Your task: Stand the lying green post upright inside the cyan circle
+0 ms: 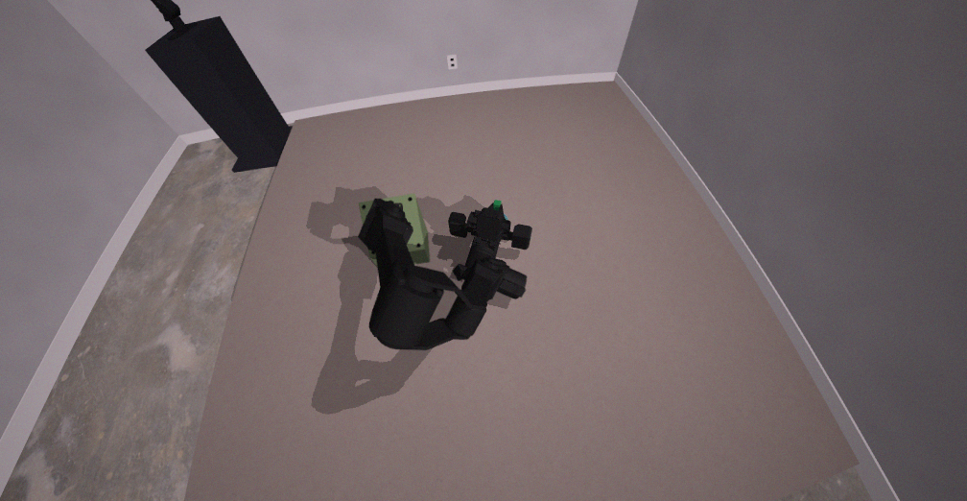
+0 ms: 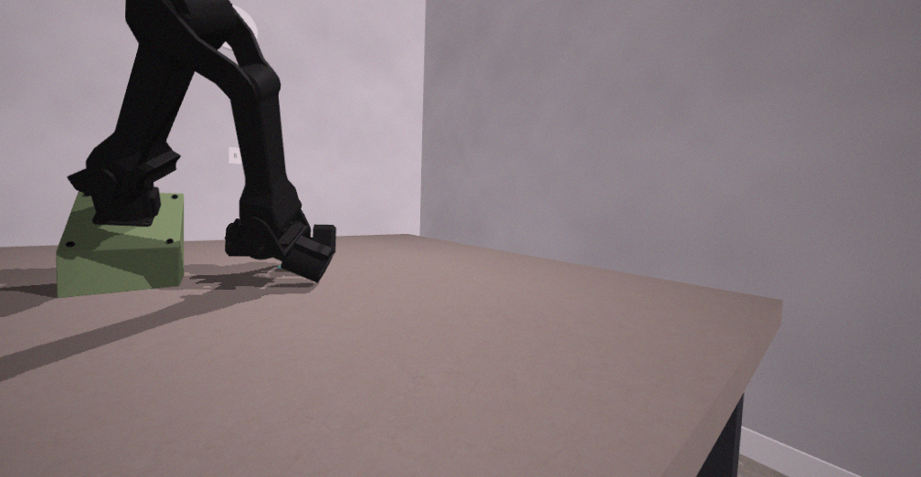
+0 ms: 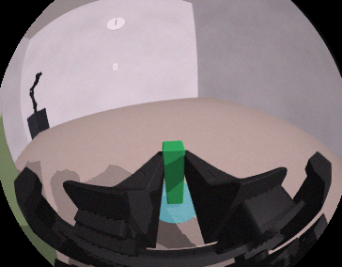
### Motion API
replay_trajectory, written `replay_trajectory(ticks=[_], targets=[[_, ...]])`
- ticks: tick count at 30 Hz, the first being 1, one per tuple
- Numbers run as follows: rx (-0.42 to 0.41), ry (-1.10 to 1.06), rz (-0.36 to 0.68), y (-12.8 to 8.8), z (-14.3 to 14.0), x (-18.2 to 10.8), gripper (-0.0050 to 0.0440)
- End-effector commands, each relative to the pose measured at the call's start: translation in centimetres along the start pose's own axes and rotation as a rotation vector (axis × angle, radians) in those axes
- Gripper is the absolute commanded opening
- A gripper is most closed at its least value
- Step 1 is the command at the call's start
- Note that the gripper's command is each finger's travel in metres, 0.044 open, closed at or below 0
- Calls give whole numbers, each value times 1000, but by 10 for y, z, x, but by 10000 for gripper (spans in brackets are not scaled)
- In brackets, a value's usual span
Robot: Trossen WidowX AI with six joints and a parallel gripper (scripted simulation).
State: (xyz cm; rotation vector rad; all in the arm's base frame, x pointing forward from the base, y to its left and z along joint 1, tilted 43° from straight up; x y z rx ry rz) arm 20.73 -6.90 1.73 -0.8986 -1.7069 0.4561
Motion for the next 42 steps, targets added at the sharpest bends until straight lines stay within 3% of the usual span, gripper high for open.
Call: replay_trajectory(ticks=[1,12,27,35,42], targets=[[0,-4,2,1,0,-3,22],[0,-4,2,1,0,-3,22],[0,-4,2,1,0,-3,382],[0,-4,2,1,0,-1,400],[1,-6,6,-10,-9,56,400]])
Point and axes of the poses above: the point midway between the two fingers, 35 mm back from their tips, its own y axis out along the fingers, its own z axis across the jaws, x = y × z, the point moved 9 cm from there along -y, back along the fingers, and after that the axes turned 5 degrees about -y, right-handed, at the moved point
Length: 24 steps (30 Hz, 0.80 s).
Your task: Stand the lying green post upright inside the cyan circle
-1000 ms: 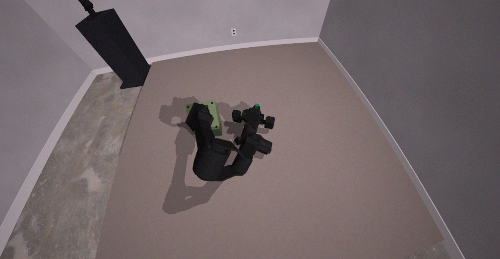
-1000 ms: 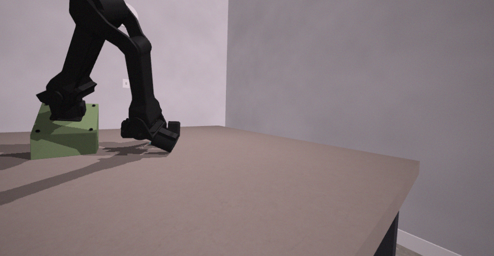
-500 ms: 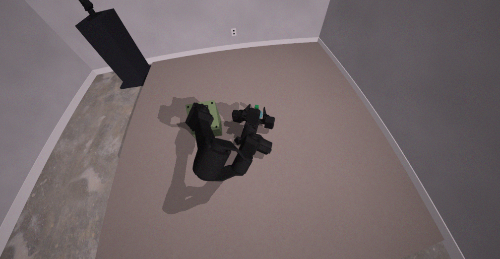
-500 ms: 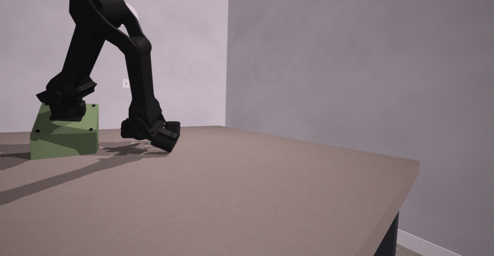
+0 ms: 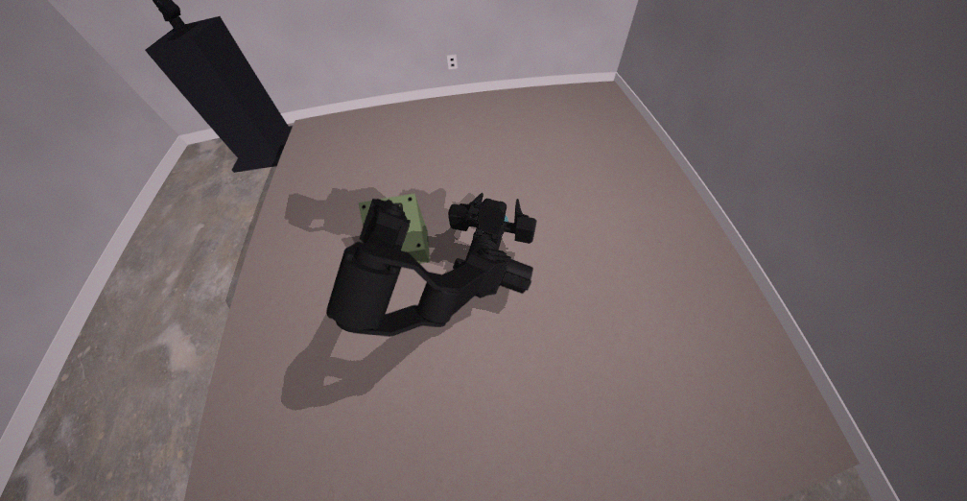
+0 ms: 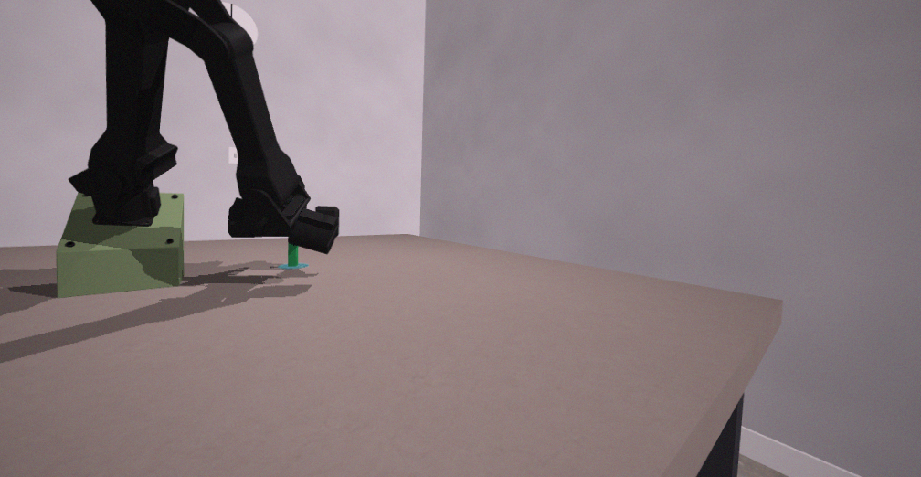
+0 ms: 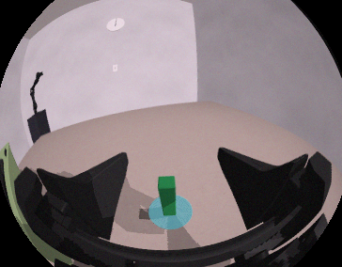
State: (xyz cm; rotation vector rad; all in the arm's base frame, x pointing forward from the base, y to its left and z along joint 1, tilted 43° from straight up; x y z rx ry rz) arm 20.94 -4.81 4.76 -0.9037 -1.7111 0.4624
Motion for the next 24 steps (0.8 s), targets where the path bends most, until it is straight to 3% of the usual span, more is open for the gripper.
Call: replay_trajectory(ticks=[1,8,10,18,19,21,24], targets=[[1,0,-1,-5,0,30,400],[-2,-1,-6,-9,2,51,400],[35,28,19,-6,0,53,400],[378,263,436,32,-14,81,400],[405,277,503,37,-15,86,400],[405,277,503,37,-15,86,400],[455,297,712,50,-17,101,400]])
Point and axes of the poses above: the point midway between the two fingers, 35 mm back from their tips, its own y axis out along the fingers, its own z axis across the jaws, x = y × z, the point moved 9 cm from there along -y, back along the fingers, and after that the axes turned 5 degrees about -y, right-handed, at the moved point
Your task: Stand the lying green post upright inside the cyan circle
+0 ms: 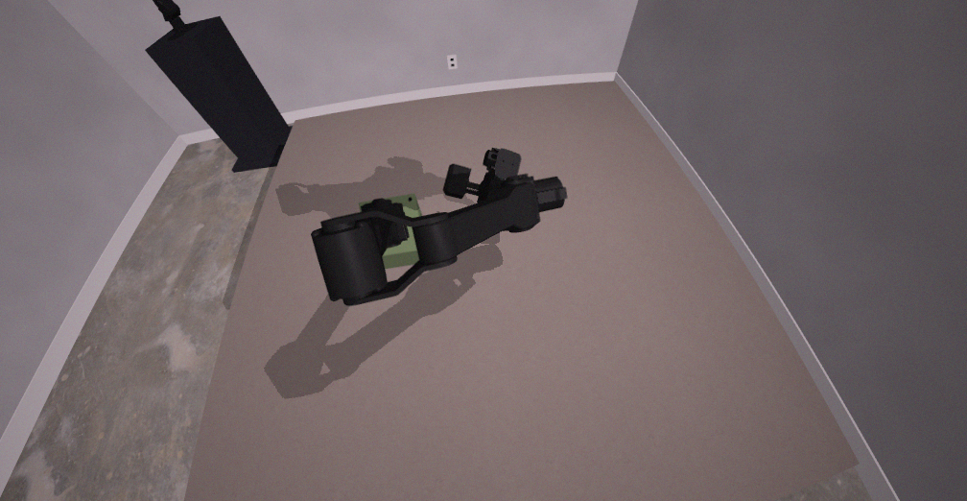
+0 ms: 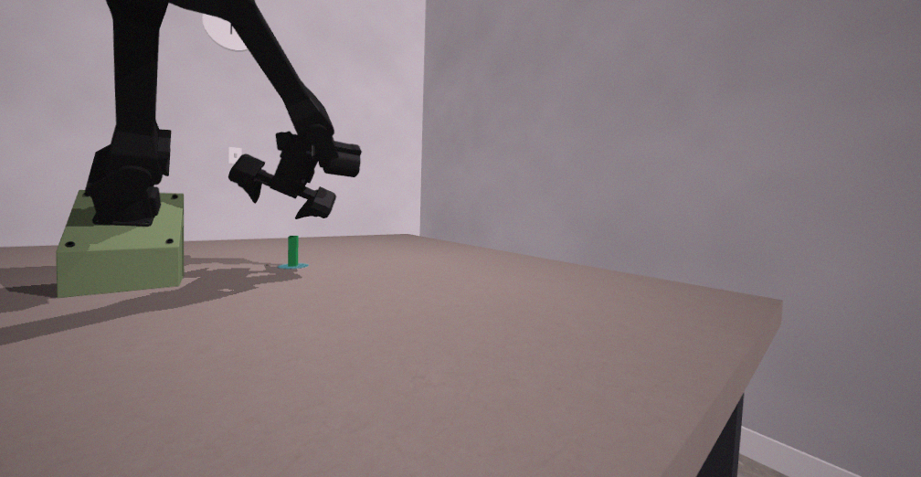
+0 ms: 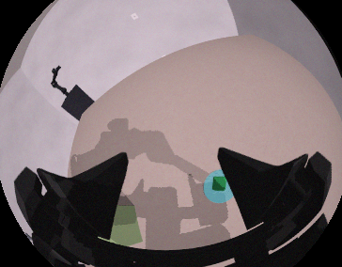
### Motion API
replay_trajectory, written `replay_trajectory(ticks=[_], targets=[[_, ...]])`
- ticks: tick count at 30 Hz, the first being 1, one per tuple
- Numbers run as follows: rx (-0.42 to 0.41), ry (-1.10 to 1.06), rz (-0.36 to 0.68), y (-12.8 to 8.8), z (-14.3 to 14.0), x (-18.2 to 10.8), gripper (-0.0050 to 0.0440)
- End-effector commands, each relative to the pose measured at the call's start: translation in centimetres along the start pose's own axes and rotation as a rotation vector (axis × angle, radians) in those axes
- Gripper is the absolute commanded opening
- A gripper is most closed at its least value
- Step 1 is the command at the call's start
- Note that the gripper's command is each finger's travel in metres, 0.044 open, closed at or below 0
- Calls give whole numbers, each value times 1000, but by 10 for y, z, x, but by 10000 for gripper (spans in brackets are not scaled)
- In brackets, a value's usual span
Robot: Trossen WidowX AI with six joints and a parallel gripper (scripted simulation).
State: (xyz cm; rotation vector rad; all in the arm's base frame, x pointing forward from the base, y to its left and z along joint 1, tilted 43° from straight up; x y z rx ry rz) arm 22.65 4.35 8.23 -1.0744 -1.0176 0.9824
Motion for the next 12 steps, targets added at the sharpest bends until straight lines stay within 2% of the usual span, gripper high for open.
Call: replay_trajectory(ticks=[1,3,6,9,12], targets=[[15,45,205,2,0,22,400],[-5,67,343,2,1,37,400],[-79,82,542,2,5,61,400],[-203,76,718,2,12,87,400],[-362,49,853,1,22,113,400]])
Point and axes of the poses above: the point midway between the two fingers, 35 mm back from their tips, its own y axis out along the fingers, its own z axis across the jaws, x = y × z, the point moved 9 cm from there along -y, back along the fingers, and after that the axes turned 5 degrees about -y, right-handed, at the moved point
